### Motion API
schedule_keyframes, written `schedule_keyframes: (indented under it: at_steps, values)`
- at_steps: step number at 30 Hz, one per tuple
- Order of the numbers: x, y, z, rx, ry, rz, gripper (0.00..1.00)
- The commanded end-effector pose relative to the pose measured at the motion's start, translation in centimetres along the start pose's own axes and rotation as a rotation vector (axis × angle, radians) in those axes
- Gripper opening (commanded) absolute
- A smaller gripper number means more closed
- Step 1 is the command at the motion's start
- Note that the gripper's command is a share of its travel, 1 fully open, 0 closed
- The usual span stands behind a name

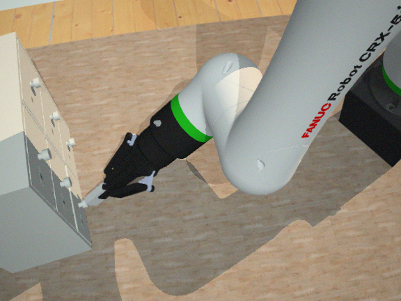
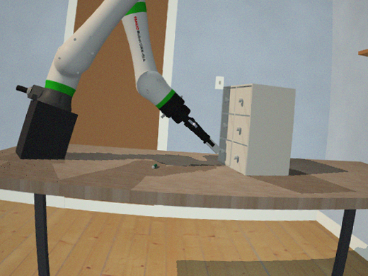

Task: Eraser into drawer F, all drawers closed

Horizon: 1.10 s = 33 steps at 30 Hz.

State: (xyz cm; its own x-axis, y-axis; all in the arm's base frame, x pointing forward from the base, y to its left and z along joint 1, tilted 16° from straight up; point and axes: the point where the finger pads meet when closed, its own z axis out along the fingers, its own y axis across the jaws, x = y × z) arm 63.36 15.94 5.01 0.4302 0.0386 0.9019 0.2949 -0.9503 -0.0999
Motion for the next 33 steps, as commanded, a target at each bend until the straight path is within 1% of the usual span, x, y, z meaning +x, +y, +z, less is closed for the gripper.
schedule_keyframes:
  at_steps: [1,25,28,33]
  values:
    - [0.0,0.0,0.0,0.000,0.000,0.000,0.00]
    - [-0.1,0.0,-0.1,0.000,0.000,0.000,0.00]
    - [-0.6,0.0,-0.8,0.000,0.000,0.000,0.00]
    - [-2.2,0.0,-2.7,0.000,0.000,0.000,0.00]
